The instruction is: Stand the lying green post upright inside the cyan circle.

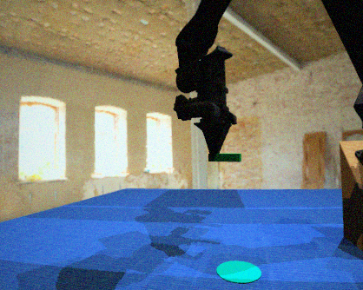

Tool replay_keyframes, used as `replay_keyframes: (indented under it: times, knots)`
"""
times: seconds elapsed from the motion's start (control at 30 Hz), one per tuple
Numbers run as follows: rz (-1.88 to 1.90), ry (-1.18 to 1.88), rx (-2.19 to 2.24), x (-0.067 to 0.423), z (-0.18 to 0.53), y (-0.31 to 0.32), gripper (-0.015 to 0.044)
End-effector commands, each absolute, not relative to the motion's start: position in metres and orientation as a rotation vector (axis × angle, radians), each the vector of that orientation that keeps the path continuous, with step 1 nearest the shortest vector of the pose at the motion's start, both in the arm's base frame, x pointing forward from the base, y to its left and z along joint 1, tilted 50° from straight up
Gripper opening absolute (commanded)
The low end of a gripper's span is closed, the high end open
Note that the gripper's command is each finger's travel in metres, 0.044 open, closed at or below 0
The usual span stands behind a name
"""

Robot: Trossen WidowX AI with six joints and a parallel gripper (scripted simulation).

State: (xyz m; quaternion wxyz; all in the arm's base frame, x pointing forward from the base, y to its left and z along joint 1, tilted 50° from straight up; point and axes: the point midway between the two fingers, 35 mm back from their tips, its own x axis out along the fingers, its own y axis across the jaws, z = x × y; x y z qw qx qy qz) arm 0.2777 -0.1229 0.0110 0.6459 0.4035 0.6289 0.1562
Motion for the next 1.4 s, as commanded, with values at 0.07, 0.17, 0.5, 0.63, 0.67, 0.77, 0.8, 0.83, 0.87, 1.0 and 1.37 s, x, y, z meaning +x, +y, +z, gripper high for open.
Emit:
replay_keyframes:
  times: [0.07, 0.17, 0.5, 0.63, 0.67, 0.77, 0.8, 0.83, 0.87, 1.0, 1.37]
  knots:
    - [0.345, 1.445, 0.948, 0.278, 0.025, -0.107, 0.0023]
    - [0.338, 1.448, 0.958, 0.279, 0.033, -0.1, 0.0023]
    - [0.316, 1.458, 0.991, 0.278, 0.056, -0.079, 0.0023]
    - [0.308, 1.462, 1.005, 0.277, 0.064, -0.07, 0.0023]
    - [0.306, 1.463, 1.009, 0.276, 0.066, -0.068, 0.0023]
    - [0.301, 1.466, 1.019, 0.275, 0.073, -0.061, 0.0023]
    - [0.299, 1.467, 1.022, 0.275, 0.075, -0.059, 0.0023]
    - [0.297, 1.468, 1.026, 0.274, 0.077, -0.057, 0.0023]
    - [0.295, 1.469, 1.029, 0.274, 0.079, -0.055, 0.0023]
    - [0.288, 1.473, 1.044, 0.271, 0.087, -0.046, 0.0023]
    - [0.271, 1.486, 1.083, 0.262, 0.108, -0.021, 0.0023]
